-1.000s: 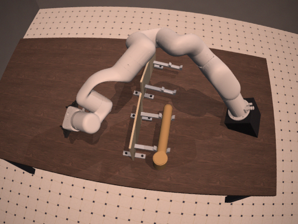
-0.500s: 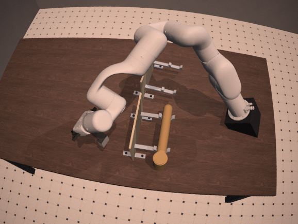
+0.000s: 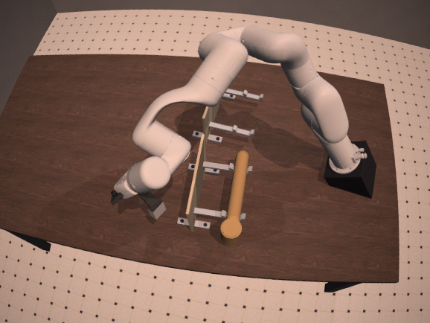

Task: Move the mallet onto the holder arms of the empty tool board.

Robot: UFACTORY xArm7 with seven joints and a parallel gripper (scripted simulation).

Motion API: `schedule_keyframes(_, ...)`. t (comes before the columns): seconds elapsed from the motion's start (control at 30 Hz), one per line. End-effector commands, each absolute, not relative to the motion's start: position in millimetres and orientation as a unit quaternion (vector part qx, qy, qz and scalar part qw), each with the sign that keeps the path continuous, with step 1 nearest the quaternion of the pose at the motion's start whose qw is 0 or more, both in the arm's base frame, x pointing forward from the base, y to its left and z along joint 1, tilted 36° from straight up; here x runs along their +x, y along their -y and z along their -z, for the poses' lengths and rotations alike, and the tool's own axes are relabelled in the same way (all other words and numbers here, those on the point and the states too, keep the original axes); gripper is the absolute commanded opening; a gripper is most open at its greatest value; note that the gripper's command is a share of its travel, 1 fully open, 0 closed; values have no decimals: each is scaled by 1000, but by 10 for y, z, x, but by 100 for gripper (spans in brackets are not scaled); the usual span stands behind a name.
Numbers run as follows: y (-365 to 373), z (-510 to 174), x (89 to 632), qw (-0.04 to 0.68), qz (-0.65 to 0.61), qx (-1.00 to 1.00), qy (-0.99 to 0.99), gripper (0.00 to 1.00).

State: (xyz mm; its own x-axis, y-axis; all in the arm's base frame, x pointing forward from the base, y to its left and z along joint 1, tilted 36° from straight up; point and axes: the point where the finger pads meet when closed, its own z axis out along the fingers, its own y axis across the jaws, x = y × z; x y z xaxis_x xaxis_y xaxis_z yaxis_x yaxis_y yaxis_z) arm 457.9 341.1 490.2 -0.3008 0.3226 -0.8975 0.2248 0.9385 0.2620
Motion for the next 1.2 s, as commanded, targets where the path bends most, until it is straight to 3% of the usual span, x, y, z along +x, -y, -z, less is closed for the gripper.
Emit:
schedule_keyframes(0.0, -3438, -4725, 4193, 529, -95, 225, -813, 100)
schedule_keyframes(0.3, -3435, -4380, 3610, 459, -152, 314, -817, 100)
schedule_keyframes(1.17, -3429, -4339, 3547, 451, -157, 325, -816, 100)
